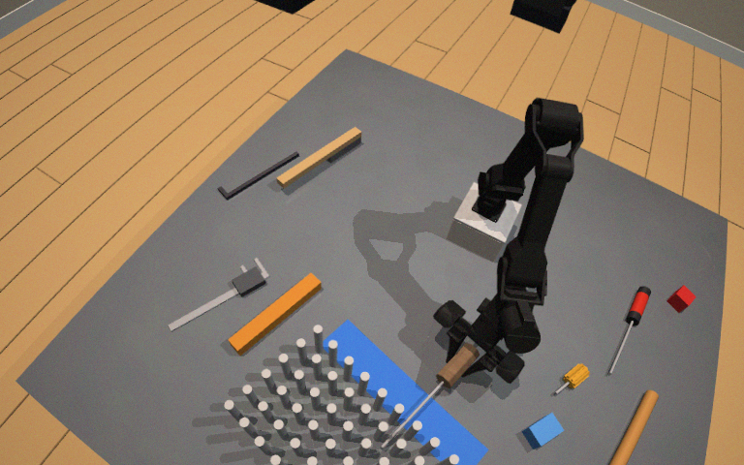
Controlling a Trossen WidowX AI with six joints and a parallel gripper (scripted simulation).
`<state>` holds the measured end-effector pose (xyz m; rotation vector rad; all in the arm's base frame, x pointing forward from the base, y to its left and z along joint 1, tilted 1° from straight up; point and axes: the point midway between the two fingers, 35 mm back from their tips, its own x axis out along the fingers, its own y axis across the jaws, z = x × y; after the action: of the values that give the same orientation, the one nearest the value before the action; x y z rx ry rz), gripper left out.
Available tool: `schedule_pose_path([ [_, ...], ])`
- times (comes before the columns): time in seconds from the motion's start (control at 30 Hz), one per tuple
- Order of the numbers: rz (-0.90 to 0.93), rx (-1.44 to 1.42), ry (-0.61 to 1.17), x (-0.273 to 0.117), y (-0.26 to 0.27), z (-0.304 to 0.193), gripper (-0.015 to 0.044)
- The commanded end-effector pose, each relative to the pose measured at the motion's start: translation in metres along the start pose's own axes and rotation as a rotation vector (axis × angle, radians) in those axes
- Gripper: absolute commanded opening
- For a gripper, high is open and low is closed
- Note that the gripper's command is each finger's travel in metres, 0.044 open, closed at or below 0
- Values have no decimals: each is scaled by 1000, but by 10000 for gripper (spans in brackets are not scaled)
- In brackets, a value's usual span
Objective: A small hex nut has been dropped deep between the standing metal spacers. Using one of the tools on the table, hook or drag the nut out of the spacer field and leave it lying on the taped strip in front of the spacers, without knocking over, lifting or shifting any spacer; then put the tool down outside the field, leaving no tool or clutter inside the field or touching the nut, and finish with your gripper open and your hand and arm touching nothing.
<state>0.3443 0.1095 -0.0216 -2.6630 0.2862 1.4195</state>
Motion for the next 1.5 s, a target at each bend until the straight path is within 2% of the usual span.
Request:
schedule_pose_path([
  [0.0, -4, 0, 5, 2, -1, -5, 0],
  [1.47, -4, 0, 8, 20, -1, -33, 0],
])
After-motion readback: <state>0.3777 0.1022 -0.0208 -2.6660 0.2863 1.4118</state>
